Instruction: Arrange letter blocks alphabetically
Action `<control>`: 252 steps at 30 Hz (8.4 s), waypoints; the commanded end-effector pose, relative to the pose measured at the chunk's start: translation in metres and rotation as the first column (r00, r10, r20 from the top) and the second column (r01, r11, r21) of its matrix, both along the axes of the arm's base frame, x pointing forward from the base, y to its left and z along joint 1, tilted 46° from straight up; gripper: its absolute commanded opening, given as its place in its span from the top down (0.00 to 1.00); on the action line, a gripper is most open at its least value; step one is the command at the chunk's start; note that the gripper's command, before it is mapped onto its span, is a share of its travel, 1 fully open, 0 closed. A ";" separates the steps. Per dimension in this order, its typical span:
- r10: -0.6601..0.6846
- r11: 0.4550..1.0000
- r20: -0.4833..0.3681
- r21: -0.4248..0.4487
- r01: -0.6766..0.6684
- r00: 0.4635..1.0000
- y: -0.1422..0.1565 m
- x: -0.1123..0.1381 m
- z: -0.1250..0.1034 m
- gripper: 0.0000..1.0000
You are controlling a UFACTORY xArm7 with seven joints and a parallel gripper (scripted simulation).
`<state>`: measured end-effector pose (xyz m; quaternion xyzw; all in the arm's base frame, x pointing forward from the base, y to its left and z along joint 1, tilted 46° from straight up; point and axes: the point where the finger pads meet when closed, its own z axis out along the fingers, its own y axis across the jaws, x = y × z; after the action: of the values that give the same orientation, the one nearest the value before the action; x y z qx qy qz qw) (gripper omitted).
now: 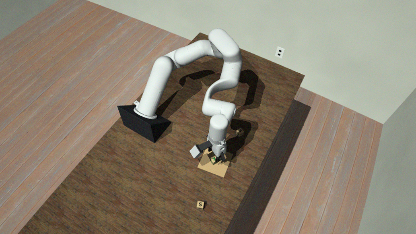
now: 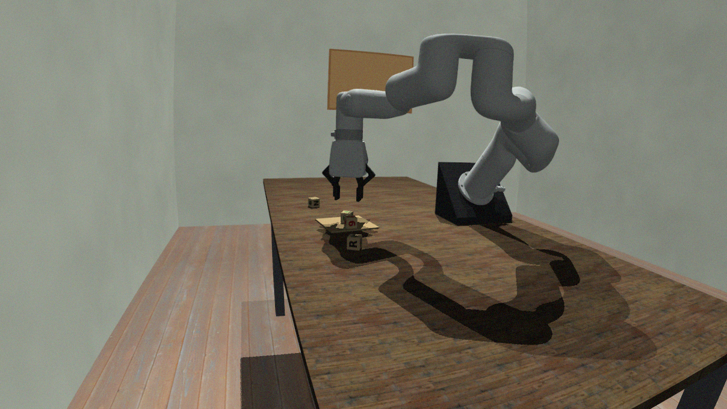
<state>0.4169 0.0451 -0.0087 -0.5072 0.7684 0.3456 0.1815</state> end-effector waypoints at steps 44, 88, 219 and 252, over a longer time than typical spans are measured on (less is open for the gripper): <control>-0.004 1.000 0.004 -0.002 0.004 1.000 0.017 0.000 -0.019 0.36; -0.004 1.000 0.004 -0.002 0.004 1.000 0.017 0.001 -0.019 0.36; -0.004 1.000 0.004 -0.002 0.004 1.000 0.041 -0.002 -0.043 0.73; -0.004 1.000 0.004 -0.002 0.004 1.000 0.001 0.002 -0.004 0.73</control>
<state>0.4168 0.0591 -0.0247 -0.5068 0.7688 0.3449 0.1820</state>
